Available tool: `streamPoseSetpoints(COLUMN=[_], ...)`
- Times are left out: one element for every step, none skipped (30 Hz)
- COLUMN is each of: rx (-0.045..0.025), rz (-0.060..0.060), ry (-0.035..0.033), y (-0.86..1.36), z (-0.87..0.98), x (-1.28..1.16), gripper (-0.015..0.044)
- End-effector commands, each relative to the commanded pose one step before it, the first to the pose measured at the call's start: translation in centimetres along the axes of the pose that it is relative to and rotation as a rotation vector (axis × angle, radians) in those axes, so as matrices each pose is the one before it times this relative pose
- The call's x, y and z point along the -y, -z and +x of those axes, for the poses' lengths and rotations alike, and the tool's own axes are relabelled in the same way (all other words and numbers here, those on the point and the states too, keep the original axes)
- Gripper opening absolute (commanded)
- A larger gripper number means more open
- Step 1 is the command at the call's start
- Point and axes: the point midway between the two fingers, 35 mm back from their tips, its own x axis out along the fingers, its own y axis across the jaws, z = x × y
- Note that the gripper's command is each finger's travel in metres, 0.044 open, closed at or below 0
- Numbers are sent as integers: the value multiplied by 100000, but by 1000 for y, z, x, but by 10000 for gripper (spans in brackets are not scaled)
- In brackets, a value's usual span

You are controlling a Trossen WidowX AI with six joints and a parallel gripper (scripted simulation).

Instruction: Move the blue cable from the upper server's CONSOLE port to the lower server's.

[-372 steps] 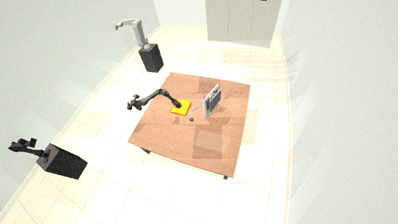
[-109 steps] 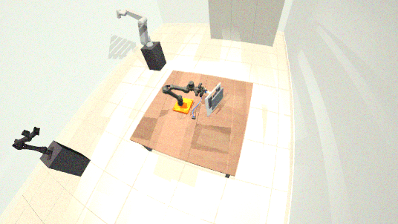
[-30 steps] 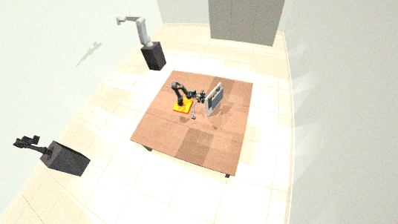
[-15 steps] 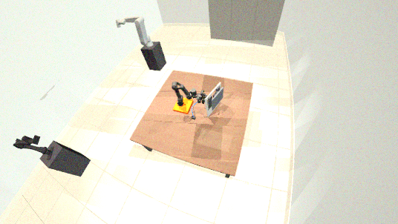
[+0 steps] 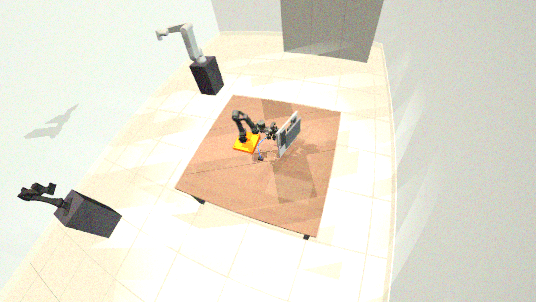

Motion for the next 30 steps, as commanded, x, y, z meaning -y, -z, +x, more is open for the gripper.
streamPoseSetpoints(rx=[-507, 0, 0, 0, 0, 0, 0, 0, 0, 0, 0, 0, 0, 0, 0, 0, 0, 0, 0, 0, 0, 0, 0, 0, 0, 0, -1, -2, -2, -2], rz=[-217, -4, -5, -5, -4, -4, -4, -4, -3, -3, -3, -3, -4, -6, -6, -6, -3, -1, 0, 0, 0, 0, 0, 0, 0, 0, -2, -6, -8, -7], ry=[-379, -9, -11, -12, -10, -10, -11, -10, -10, -10, -10, -10, -3, -5, -5, -4, -3, -1, 0, 0, 0, 0, 0, 0, 0, 0, -5, -15, -19, -17], y=[-57, -24, -23, -24, -20, -20, -18, -18, -17, -17, -16, -17, -32, -49, -51, -44, -26, -9, 0, 0, 0, 0, 0, 0, 0, 0, -5, -14, -19, -17], z=[222, 51, 59, 61, 57, 56, 54, 54, 53, 53, 52, 53, 5, 7, 7, 6, 4, 1, 0, 0, 0, 0, 0, 0, 0, 0, -2, -6, -7, -7], x=[-92, 1, 1, 1, 1, 1, 1, 1, 1, 1, 1, 1, 3, 4, 4, 4, 2, 1, 0, 0, 0, 0, 0, 0, 0, 0, 7, 20, 26, 23], gripper=[0, 0, 0, 0, 0, 0, 0, 0, 0, 0, 0, 0, 0, 0, 0, 0, 0, 0, 0, 0, 0, 0, 0, 0, 0, 0, 0, 0, 0, 0])
